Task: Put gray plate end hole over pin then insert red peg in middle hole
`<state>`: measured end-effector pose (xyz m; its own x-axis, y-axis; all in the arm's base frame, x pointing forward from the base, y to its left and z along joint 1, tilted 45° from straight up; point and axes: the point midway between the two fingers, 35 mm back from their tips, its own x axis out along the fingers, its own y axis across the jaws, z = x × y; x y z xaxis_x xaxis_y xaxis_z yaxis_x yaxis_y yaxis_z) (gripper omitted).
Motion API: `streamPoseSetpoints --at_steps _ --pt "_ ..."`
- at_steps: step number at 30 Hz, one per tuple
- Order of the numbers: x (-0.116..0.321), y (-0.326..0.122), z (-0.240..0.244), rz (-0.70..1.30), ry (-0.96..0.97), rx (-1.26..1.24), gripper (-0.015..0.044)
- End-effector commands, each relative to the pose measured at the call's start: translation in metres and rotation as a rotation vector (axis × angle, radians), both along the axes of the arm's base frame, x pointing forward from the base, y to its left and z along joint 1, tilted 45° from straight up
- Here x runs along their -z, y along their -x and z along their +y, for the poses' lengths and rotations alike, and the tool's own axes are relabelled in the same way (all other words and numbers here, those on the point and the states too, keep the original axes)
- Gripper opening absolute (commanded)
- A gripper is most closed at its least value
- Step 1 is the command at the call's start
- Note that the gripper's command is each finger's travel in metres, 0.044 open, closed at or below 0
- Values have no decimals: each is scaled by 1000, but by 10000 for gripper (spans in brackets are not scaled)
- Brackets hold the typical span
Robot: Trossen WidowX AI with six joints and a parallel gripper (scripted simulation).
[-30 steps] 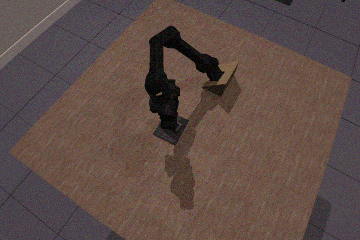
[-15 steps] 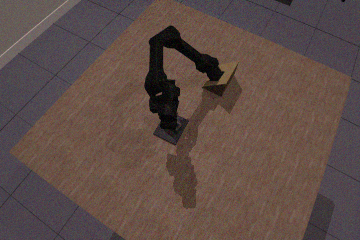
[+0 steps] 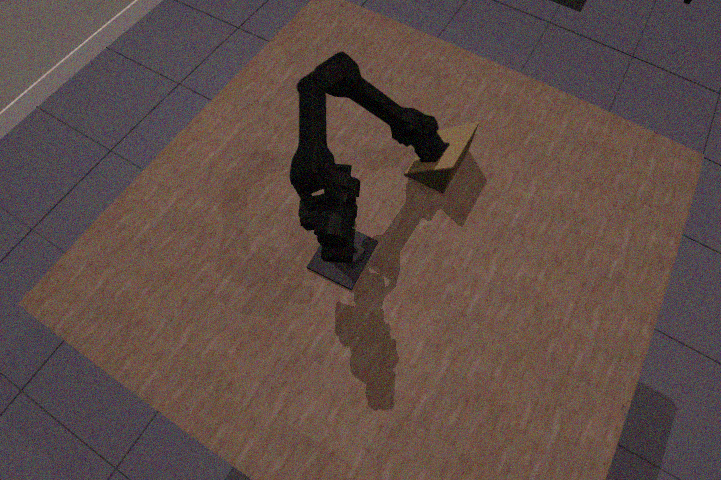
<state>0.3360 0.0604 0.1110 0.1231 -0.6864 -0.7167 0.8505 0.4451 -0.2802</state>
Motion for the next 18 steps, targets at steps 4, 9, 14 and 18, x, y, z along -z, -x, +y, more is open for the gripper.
streamPoseSetpoints --at_steps 4,9,14,18 --pt "-1 0 1 -1 -1 0 0" --pt "1 0 0 -1 -1 0 0" --pt "2 0 1 -1 -1 0 0" --pt "3 0 0 -1 -1 0 0"
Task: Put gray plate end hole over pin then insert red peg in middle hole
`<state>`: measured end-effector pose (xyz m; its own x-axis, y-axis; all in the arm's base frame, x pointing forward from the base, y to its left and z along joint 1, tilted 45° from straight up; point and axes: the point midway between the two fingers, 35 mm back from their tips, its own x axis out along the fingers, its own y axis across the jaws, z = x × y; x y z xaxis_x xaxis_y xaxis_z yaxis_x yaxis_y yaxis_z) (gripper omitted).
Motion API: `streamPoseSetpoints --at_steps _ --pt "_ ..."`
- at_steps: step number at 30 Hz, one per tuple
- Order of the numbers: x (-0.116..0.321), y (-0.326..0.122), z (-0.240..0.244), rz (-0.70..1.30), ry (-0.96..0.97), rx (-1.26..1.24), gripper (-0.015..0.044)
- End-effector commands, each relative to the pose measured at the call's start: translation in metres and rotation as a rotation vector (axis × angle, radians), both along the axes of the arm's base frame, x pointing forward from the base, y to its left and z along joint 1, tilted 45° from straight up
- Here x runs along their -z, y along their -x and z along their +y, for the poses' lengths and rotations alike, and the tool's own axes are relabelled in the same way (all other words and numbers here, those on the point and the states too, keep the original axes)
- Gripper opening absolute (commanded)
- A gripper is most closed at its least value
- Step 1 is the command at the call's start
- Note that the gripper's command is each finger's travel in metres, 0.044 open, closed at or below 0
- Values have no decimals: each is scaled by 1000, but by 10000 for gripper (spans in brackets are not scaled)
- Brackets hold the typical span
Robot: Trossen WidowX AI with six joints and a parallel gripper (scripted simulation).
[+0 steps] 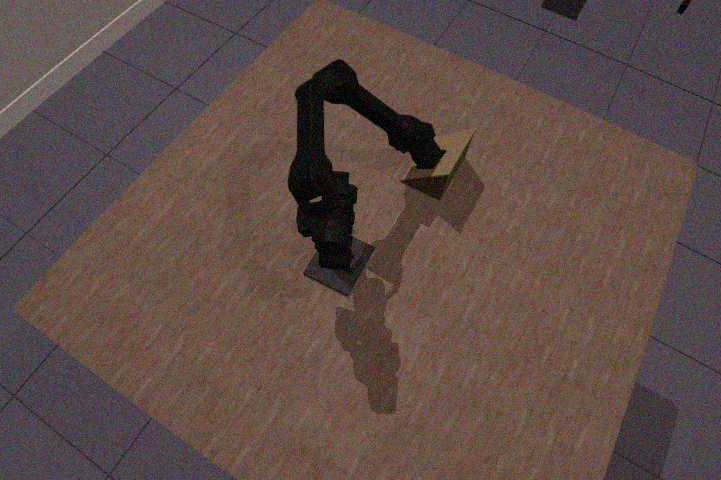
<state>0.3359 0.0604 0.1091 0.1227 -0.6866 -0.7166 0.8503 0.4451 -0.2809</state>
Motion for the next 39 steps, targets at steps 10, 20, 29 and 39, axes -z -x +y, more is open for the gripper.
streamPoseSetpoints --at_steps 10,20,29,39 --pt "1 0 0 0 0 0 0" --pt "1 0 0 0 0 0 150" --pt "0 0 1 0 1 -1 150" --pt "-4 3 4 0 3 -7 150"
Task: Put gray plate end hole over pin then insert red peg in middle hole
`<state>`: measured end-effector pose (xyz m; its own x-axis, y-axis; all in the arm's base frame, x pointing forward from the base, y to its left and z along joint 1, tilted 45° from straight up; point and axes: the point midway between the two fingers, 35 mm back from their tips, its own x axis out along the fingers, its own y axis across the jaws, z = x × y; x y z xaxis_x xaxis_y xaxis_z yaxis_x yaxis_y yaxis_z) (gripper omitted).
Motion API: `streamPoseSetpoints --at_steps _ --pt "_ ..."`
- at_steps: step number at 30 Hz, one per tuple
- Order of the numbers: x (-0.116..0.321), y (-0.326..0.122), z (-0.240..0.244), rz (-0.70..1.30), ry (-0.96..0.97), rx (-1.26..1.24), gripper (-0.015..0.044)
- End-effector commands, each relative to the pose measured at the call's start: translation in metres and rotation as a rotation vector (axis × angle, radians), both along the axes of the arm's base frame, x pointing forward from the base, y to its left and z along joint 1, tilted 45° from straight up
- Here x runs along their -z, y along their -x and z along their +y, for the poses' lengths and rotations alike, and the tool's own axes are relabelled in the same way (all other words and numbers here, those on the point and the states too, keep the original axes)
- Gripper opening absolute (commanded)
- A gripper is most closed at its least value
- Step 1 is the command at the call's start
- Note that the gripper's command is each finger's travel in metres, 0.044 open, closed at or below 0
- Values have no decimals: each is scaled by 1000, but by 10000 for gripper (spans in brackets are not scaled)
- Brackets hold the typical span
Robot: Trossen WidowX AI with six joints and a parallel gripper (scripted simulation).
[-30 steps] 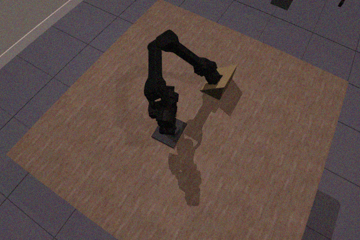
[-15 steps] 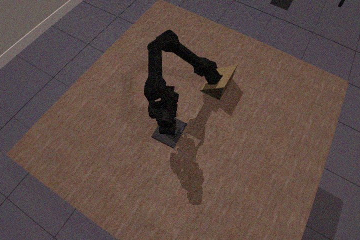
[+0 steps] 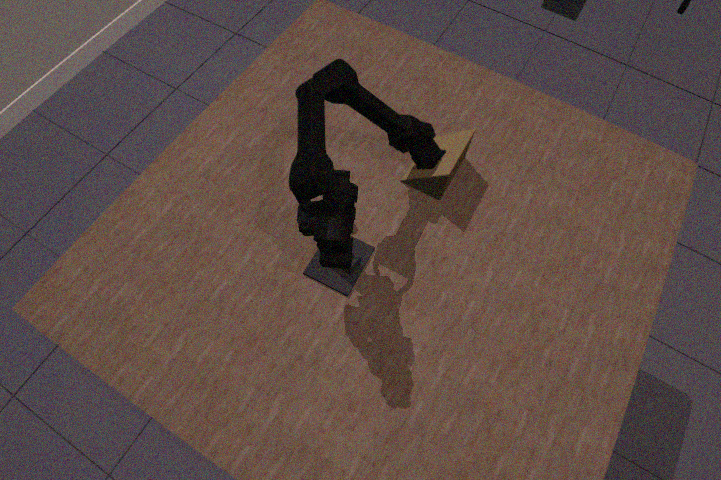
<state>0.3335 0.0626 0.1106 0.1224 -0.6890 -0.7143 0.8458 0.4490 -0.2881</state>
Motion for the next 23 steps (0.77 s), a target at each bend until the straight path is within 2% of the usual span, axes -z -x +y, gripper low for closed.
streamPoseSetpoints --at_steps 1,23 --pt "-3 1 3 -6 -1 -1 150" --pt "-11 5 8 -5 -2 -1 150"
